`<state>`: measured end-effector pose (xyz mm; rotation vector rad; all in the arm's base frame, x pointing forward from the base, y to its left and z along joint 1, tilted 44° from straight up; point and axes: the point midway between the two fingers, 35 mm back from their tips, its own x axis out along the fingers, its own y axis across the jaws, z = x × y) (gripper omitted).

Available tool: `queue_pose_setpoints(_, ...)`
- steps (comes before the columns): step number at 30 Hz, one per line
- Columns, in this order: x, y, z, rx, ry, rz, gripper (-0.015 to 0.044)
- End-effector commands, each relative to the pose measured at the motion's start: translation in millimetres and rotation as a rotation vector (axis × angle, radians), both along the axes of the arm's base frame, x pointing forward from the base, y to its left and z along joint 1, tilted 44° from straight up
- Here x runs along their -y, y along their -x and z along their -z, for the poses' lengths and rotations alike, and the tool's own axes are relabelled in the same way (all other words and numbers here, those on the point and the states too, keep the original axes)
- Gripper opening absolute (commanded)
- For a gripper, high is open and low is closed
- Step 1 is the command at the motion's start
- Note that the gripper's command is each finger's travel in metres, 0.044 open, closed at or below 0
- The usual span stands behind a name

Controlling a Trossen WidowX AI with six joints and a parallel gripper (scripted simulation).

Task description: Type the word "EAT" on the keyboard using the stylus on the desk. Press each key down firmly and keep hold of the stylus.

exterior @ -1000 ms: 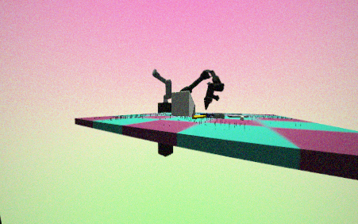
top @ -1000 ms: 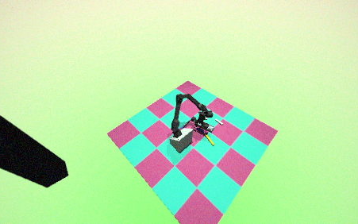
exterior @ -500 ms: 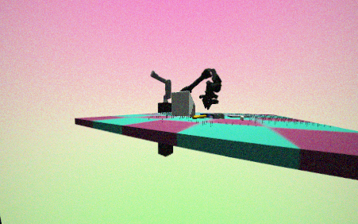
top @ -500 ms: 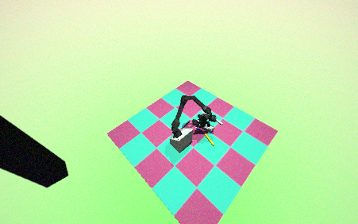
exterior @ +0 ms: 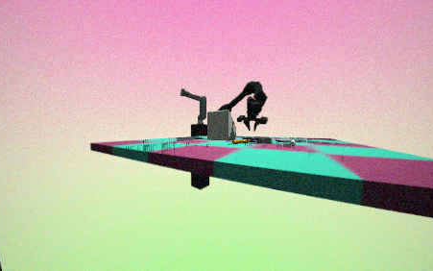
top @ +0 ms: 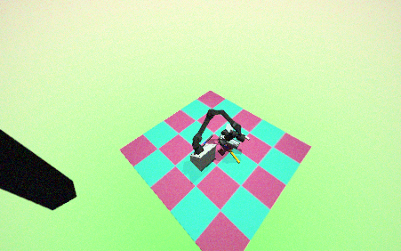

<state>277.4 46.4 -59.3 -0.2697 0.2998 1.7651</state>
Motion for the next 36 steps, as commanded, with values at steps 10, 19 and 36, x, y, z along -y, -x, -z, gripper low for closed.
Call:
queue_pose_setpoints(10,0.4,-3.6,3.3,0.156,-0.089,-0.015,0.015)
queue_pose_setpoints(19,-4.3,-2.6,9.0,0.156,-0.09,-0.015,0.015)
queue_pose_setpoints(36,-13.7,-2.3,18.1,0.155,-0.09,-0.015,0.015)
